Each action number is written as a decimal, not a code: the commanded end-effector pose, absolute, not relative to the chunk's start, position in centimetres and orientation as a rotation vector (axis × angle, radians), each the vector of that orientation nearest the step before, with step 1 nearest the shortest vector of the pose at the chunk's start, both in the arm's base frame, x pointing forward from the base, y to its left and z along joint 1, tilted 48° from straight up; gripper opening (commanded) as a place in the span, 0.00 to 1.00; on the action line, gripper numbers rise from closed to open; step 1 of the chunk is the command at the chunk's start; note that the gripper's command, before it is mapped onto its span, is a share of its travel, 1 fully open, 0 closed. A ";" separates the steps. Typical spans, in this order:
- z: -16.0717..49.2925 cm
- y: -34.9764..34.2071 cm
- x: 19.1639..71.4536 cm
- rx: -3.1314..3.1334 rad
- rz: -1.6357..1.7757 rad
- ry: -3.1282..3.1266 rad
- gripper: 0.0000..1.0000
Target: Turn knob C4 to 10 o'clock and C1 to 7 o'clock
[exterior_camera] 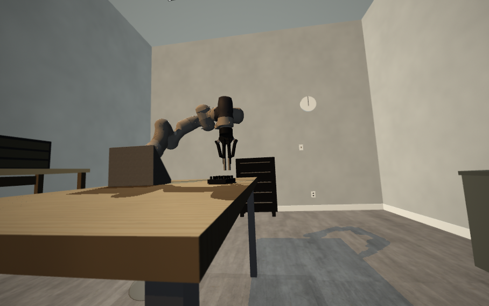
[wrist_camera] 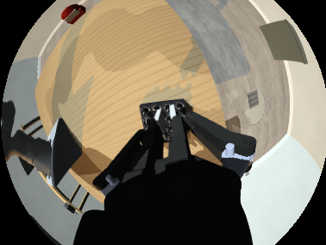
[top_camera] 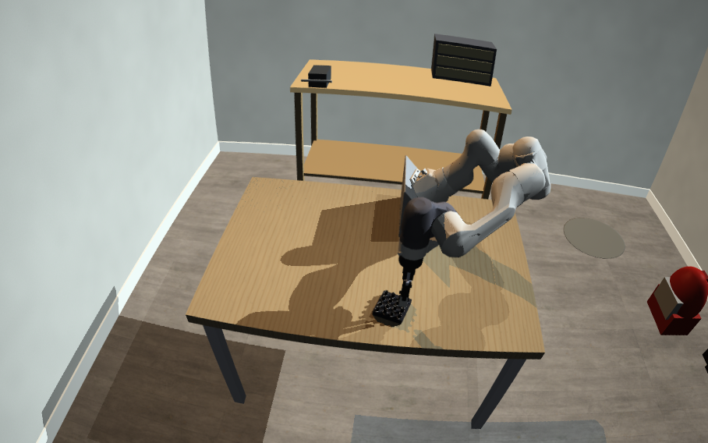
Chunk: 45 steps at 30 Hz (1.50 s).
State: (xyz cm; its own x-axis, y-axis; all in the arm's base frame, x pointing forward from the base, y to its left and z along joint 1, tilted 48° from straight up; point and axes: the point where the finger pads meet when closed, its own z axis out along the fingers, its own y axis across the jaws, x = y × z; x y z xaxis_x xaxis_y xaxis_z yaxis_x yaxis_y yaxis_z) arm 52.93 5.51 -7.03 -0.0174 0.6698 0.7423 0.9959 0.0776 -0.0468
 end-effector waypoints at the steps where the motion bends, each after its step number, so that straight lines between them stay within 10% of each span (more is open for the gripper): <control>1: -6.8 5.4 52.9 -1.654 -0.685 -1.748 0.12; 5: -6.8 5.4 52.9 -1.654 -0.685 -1.748 0.12; 6: -6.8 5.4 52.9 -1.654 -0.685 -1.748 1.00; 45: -0.2 -1.9 53.9 -1.654 -0.685 -1.748 1.00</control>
